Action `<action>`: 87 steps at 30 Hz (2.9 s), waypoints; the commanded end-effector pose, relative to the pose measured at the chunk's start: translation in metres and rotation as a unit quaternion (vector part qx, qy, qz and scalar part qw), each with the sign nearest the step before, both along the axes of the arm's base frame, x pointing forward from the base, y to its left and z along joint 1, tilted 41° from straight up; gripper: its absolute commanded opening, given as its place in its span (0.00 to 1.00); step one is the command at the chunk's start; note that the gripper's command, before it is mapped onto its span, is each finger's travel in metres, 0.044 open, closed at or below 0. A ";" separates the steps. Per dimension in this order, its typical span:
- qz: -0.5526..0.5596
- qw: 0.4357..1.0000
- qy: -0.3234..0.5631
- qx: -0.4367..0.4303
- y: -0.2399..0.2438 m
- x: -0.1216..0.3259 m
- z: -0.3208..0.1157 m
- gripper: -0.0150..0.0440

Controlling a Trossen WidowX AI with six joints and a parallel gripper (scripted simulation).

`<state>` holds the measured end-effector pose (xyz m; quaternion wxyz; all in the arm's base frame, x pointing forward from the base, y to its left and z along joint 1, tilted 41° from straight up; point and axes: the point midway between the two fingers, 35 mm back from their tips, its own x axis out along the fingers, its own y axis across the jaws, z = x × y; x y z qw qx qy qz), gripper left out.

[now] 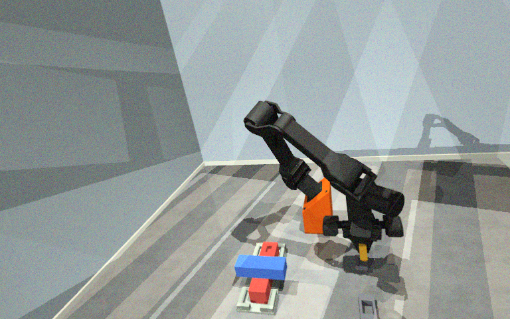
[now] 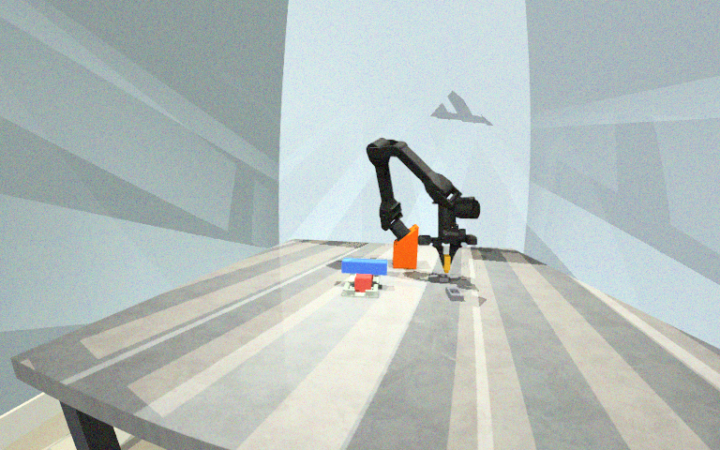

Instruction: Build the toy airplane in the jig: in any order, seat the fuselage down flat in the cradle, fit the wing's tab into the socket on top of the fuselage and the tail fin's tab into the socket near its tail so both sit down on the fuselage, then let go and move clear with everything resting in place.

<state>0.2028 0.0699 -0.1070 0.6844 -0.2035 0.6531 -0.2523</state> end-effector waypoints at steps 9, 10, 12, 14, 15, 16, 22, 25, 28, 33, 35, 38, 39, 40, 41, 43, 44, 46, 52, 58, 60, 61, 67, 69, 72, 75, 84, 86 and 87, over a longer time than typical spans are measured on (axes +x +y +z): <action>-0.005 1.000 0.004 -0.003 0.021 0.001 0.024 0.25; -0.005 1.000 0.005 -0.003 0.023 0.001 0.026 0.25; -0.007 1.000 0.005 -0.005 0.027 0.001 0.031 0.25; -0.008 1.000 0.006 -0.006 0.030 0.000 0.035 0.25; -0.009 1.000 0.006 -0.006 0.032 0.000 0.038 0.25; -0.009 1.000 0.006 -0.007 0.034 0.000 0.040 0.25; -0.013 1.000 0.008 -0.012 0.044 -0.002 0.055 0.25; -0.015 1.000 0.008 -0.014 0.048 -0.004 0.063 0.25; -0.017 1.000 0.009 -0.017 0.053 -0.006 0.071 0.25; -0.020 1.000 0.010 -0.021 0.060 -0.009 0.084 0.25; -0.020 1.000 0.010 -0.022 0.061 -0.009 0.086 0.25; -0.019 1.000 0.011 -0.020 0.057 -0.007 0.089 0.25; -0.019 1.000 0.011 -0.018 0.055 -0.005 0.091 0.25; -0.018 1.000 0.012 -0.017 0.053 -0.003 0.092 0.25; -0.018 1.000 0.012 -0.015 0.050 -0.002 0.094 0.25; -0.017 1.000 0.013 -0.013 0.046 0.001 0.098 0.25; -0.016 1.000 0.014 -0.012 0.043 0.003 0.100 0.25; -0.015 1.000 0.014 -0.009 0.038 0.006 0.103 0.25; -0.011 1.000 0.016 -0.003 0.022 0.013 0.114 0.25; -0.008 1.000 0.017 0.002 0.006 0.019 0.124 0.25; -0.007 1.000 0.017 0.003 0.000 0.021 0.128 0.25; -0.007 1.000 0.017 0.004 -0.003 0.022 0.129 0.25; -0.004 1.000 0.017 0.007 -0.020 0.025 0.139 0.25; -0.003 1.000 0.017 0.007 -0.026 0.026 0.142 0.25; -0.002 1.000 0.017 0.007 -0.035 0.027 0.147 0.25; -0.001 1.000 0.017 0.007 -0.044 0.027 0.152 0.25; 0.002 1.000 0.017 0.005 -0.071 0.026 0.166 0.25; 0.002 1.000 0.017 0.004 -0.077 0.025 0.168 0.25; 0.003 1.000 0.017 0.004 -0.080 0.024 0.170 0.25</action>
